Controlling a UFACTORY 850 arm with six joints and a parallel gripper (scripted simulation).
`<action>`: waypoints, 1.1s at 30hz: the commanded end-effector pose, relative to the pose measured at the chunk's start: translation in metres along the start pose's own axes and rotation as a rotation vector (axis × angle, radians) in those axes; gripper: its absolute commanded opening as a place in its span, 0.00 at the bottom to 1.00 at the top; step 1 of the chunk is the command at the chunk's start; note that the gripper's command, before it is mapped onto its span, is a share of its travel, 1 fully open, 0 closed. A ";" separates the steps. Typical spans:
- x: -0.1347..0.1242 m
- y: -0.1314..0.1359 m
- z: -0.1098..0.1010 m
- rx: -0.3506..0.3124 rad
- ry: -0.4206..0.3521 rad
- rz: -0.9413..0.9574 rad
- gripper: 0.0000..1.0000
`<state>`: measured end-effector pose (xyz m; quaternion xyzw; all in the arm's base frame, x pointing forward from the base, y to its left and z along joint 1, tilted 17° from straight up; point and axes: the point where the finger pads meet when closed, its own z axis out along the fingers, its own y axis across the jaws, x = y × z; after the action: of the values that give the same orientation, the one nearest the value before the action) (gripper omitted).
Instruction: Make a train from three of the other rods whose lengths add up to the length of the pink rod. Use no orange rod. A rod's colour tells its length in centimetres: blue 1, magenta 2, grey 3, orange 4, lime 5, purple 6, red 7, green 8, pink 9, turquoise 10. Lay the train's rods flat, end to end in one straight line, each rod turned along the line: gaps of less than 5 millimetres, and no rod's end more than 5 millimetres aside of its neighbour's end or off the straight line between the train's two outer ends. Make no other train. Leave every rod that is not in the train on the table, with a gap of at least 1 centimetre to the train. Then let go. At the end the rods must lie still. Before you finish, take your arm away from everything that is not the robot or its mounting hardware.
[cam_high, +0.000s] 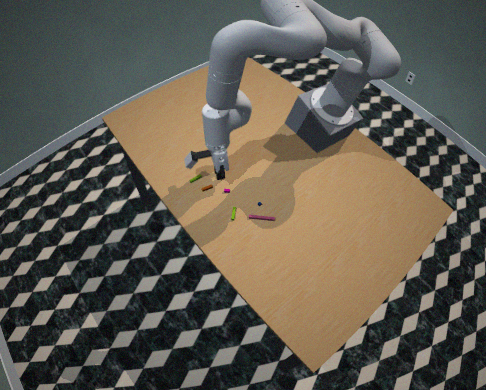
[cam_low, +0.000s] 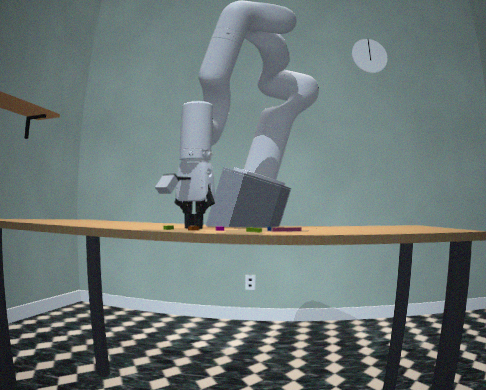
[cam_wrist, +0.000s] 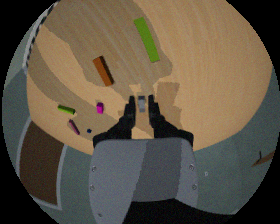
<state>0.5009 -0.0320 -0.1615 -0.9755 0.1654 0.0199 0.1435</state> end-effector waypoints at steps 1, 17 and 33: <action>0.001 0.000 -0.001 0.000 0.002 0.000 0.24; 0.001 0.000 -0.001 0.000 0.002 0.000 0.24; 0.001 0.000 -0.001 0.000 0.002 0.000 0.04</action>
<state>0.5009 -0.0320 -0.1616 -0.9755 0.1654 0.0199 0.1435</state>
